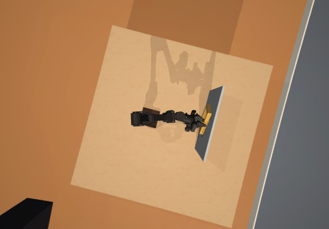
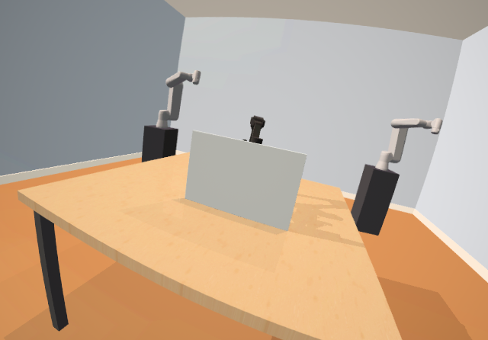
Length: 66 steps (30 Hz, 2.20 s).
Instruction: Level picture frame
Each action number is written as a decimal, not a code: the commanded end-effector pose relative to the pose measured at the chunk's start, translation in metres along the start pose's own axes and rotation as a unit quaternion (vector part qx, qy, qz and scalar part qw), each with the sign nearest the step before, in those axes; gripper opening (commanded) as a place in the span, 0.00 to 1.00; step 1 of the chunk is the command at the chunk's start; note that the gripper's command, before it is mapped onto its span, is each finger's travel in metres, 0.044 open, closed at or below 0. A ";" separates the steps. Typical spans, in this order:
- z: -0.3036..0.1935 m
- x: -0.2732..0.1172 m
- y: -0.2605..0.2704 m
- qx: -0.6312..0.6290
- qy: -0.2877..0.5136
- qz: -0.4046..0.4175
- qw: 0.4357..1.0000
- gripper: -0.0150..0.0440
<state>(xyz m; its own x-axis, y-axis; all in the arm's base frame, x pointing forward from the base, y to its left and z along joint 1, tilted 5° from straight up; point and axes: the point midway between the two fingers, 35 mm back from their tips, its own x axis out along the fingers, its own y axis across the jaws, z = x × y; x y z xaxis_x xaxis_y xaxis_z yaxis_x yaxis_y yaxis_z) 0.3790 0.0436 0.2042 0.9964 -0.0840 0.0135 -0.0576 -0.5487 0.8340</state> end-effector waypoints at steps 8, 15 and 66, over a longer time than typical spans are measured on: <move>-0.002 0.002 0.002 0.000 0.003 0.003 1.000 0.69; -0.002 0.002 0.002 0.000 0.003 0.003 1.000 0.69; -0.002 0.002 0.003 0.000 0.003 0.003 1.000 0.38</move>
<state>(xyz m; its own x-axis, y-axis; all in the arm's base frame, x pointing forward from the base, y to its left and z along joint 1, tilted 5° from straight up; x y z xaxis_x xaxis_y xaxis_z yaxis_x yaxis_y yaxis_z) 0.3811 0.0434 0.2068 0.9962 -0.0848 0.0199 -0.0635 -0.5501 0.8327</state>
